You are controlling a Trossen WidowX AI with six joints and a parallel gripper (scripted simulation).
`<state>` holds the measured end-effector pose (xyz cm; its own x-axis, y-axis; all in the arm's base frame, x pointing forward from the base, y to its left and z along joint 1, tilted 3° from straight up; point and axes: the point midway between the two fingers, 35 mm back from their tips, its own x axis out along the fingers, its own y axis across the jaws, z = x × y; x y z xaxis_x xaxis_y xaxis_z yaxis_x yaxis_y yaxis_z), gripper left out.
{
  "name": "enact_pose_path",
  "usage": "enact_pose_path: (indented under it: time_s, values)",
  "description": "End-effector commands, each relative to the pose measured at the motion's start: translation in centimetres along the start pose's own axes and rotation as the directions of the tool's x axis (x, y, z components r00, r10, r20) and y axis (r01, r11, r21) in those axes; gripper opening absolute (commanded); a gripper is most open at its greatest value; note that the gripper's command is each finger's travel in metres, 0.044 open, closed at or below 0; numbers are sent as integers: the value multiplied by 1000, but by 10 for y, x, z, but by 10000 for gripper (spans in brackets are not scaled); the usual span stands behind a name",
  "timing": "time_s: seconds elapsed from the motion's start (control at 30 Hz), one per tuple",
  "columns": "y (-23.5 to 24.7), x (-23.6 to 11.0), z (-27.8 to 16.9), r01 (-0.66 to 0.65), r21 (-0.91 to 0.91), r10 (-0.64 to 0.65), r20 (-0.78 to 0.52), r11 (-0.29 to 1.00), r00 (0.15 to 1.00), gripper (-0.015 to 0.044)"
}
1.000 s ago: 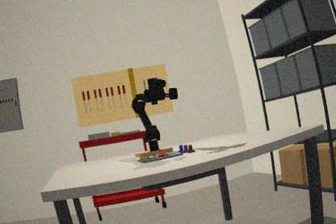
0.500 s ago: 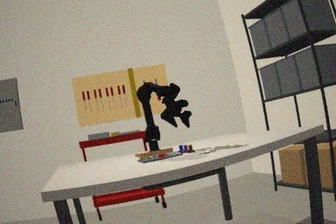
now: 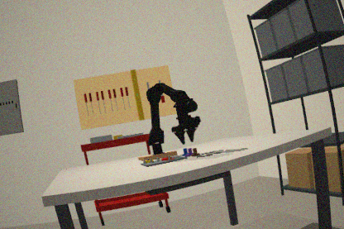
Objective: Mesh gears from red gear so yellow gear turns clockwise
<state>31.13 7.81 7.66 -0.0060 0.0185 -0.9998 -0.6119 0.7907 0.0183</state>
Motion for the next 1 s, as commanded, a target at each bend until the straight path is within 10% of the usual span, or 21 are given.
enact_pose_path:
  time_s: [0.0,0.97]
  values:
    - [1,4,2,-10,-11,10,-5,1000,1000,440]
    - [1,42,1,-10,-11,10,-5,1000,1000,440]
